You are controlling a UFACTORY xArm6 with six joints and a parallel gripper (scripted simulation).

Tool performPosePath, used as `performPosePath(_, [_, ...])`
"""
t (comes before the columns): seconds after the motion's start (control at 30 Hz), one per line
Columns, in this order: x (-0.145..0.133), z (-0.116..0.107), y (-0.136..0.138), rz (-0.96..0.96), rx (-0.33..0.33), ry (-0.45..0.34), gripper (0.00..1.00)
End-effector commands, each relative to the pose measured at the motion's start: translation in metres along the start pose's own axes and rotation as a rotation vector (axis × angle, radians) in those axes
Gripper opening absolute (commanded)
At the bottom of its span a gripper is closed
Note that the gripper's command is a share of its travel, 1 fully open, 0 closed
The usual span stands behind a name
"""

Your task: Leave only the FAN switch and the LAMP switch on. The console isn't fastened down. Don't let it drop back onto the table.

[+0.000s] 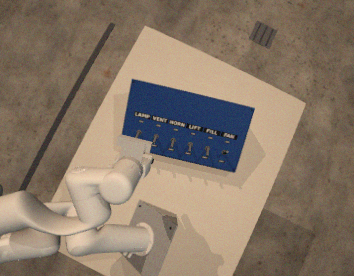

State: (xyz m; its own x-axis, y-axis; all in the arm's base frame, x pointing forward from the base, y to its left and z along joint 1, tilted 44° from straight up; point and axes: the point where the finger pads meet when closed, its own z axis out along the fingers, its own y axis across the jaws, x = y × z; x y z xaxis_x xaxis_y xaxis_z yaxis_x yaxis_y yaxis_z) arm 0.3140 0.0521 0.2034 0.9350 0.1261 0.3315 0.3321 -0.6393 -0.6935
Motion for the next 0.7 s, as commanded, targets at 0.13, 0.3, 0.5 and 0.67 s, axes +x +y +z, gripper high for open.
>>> performPosePath(0.13, [-0.027,0.01,-0.045,-0.001,-0.009,0.009,0.0])
performPosePath(0.3, [-0.028,0.011,-0.046,-0.002,-0.008,0.009,0.0])
performPosePath(0.5, [-0.028,0.011,-0.046,-0.002,-0.008,0.009,0.0])
performPosePath(0.67, [-0.028,0.011,-0.046,-0.002,-0.008,0.009,0.0])
